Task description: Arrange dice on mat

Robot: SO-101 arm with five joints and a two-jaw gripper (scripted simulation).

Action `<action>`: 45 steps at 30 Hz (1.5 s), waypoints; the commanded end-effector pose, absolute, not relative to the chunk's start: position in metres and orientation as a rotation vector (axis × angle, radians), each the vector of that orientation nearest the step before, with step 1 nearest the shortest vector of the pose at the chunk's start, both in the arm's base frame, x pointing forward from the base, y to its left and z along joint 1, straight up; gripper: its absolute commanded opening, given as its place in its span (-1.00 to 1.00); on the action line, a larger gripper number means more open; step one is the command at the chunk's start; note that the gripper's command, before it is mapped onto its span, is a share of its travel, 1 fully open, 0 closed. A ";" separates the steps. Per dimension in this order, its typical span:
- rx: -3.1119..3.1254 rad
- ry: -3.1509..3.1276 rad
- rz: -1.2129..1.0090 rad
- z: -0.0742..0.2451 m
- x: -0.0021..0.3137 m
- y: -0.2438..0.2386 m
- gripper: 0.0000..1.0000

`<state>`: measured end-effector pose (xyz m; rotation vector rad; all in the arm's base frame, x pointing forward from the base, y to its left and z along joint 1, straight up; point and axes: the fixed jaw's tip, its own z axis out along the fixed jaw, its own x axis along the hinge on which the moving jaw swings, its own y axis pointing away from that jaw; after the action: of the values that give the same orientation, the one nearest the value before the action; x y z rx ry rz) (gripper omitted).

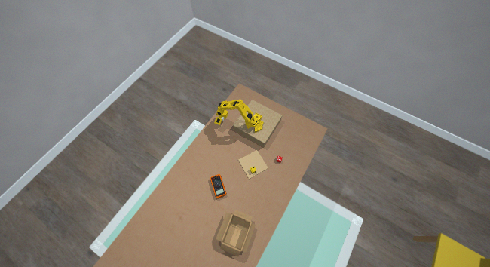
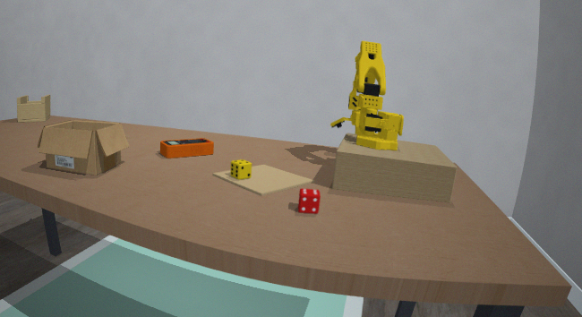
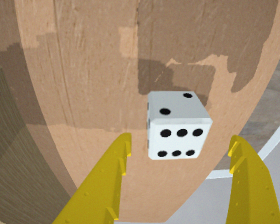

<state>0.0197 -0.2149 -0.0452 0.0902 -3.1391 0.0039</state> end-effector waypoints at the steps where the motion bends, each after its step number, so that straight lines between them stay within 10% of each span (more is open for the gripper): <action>1: 0.088 -3.139 -0.030 -0.054 0.017 -0.210 -0.30; 45: 0.088 -3.139 -0.030 -0.064 0.017 -0.215 -0.51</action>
<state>0.0195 -0.2163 -0.0609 0.0901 -3.1389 -0.0001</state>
